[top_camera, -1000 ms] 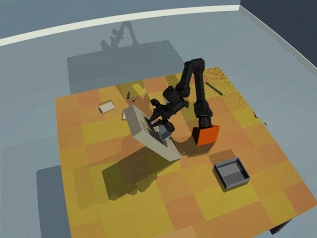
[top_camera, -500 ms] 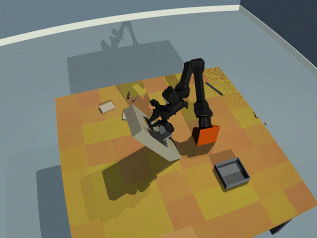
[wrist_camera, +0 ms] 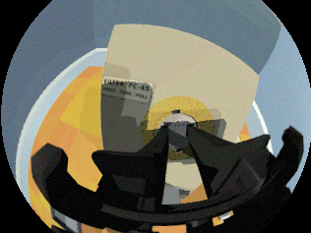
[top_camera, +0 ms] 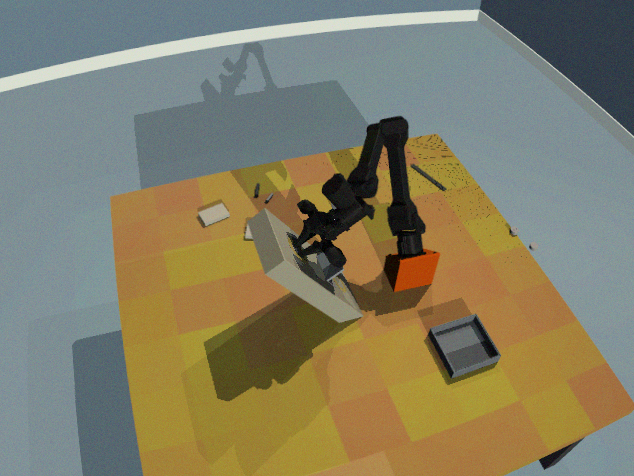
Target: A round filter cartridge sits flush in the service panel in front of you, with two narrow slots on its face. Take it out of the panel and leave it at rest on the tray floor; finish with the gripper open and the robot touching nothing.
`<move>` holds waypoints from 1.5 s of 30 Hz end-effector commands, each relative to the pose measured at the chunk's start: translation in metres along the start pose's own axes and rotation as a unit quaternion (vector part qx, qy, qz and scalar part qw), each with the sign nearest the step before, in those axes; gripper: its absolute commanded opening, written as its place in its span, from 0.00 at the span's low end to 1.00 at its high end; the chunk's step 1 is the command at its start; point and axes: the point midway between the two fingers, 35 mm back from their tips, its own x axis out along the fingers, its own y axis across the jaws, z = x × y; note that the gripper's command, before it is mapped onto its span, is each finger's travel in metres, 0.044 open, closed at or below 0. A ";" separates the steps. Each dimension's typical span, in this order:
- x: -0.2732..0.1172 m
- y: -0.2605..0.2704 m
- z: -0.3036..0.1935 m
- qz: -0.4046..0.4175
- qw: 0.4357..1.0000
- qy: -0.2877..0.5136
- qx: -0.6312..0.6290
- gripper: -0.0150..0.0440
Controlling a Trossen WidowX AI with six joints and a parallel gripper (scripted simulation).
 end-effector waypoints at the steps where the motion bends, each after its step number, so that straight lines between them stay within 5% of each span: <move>1: 0.003 0.000 0.000 0.002 1.000 0.000 -0.001 0.44; 20: 0.002 0.000 0.000 0.000 1.000 0.000 -0.009 0.25; 45: 0.004 0.000 0.000 0.002 0.909 -0.001 -0.416 0.25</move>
